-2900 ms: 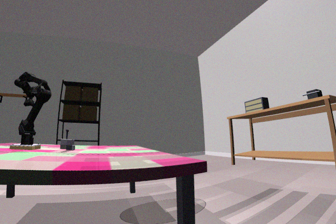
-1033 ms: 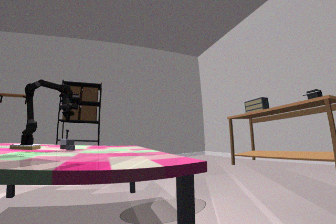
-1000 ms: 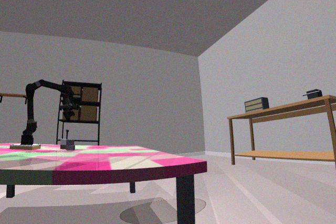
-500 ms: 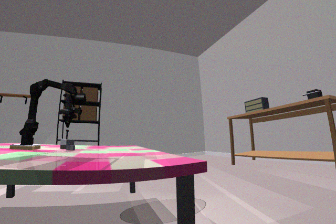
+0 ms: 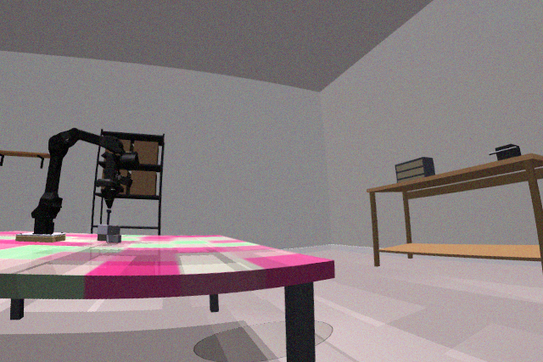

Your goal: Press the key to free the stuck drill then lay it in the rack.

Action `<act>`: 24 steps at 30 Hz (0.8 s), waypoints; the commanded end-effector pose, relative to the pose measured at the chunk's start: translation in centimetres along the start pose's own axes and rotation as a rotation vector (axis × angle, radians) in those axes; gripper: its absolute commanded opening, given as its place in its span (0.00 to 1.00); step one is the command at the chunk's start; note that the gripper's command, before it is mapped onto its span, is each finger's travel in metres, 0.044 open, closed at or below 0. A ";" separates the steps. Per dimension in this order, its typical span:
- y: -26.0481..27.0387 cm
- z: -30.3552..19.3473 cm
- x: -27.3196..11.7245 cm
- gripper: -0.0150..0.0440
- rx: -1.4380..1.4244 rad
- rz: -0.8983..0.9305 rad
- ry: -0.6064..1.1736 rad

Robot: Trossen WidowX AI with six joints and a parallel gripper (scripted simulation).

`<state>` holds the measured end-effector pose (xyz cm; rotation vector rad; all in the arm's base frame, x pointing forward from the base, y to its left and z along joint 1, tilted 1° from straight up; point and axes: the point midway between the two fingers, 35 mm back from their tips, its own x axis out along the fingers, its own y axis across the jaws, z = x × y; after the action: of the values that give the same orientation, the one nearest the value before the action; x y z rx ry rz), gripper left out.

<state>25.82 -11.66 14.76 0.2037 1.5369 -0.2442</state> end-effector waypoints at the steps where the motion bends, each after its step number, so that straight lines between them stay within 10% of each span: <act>1: -0.1 -0.1 0.8 0.25 -0.007 0.006 0.011; 24: 0.2 -0.3 0.7 0.25 -0.007 0.006 0.011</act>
<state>25.77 -11.71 14.14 0.1996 1.5403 -0.2434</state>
